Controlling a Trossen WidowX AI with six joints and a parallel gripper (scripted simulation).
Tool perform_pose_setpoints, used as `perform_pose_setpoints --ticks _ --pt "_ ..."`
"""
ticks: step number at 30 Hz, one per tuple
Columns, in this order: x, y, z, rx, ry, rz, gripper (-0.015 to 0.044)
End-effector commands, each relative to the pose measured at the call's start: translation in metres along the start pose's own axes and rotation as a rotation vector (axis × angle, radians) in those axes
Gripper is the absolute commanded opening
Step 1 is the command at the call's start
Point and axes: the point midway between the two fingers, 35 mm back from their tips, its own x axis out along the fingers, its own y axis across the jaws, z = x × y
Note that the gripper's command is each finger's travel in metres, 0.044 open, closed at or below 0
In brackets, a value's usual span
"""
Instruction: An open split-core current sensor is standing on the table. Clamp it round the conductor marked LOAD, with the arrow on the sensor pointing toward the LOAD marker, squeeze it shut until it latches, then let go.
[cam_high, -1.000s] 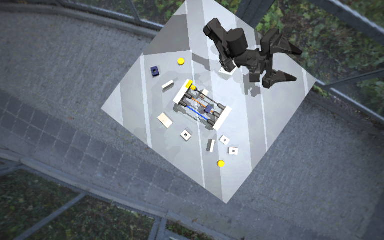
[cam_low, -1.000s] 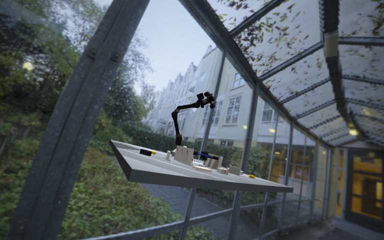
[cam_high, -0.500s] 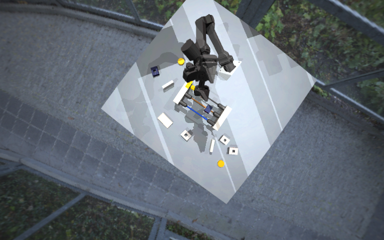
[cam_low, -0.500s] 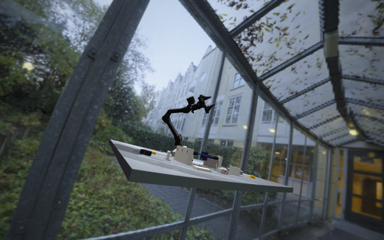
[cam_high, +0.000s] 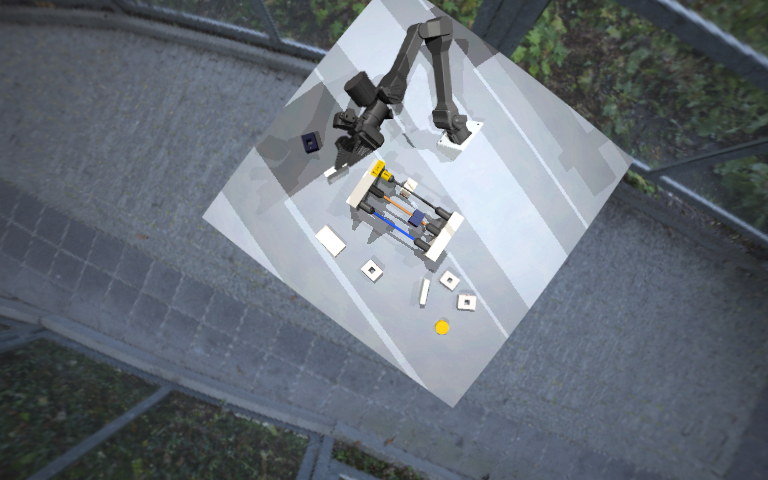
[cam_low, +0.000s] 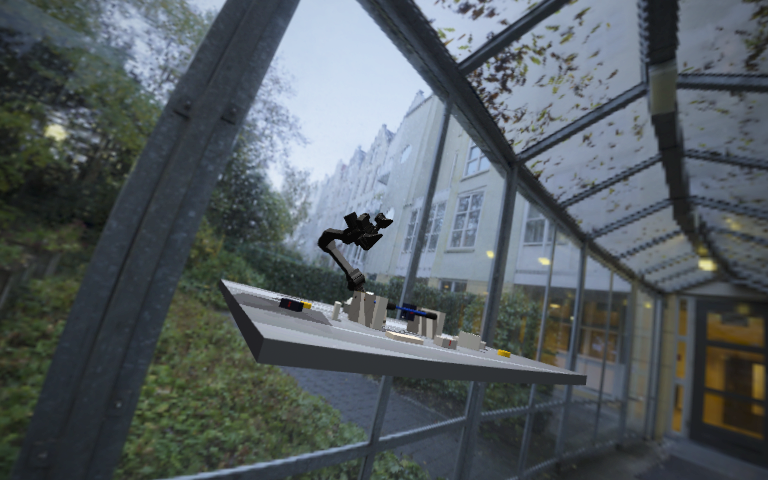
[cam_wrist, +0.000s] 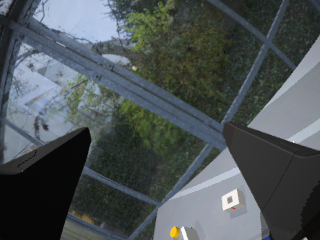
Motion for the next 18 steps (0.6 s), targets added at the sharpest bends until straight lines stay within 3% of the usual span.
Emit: perform_pose_setpoints --ticks 1,5,12,18 --pt "-0.032 -0.054 0.003 -0.157 -0.052 -0.192 0.0440" --pt "-0.063 -0.093 0.004 -0.285 -0.076 -0.357 0.0440" --pt "-0.063 -0.096 0.002 -0.281 -0.065 -0.370 0.0440" --pt "-0.052 -0.108 -0.080 -0.048 0.312 -0.572 0.0440"
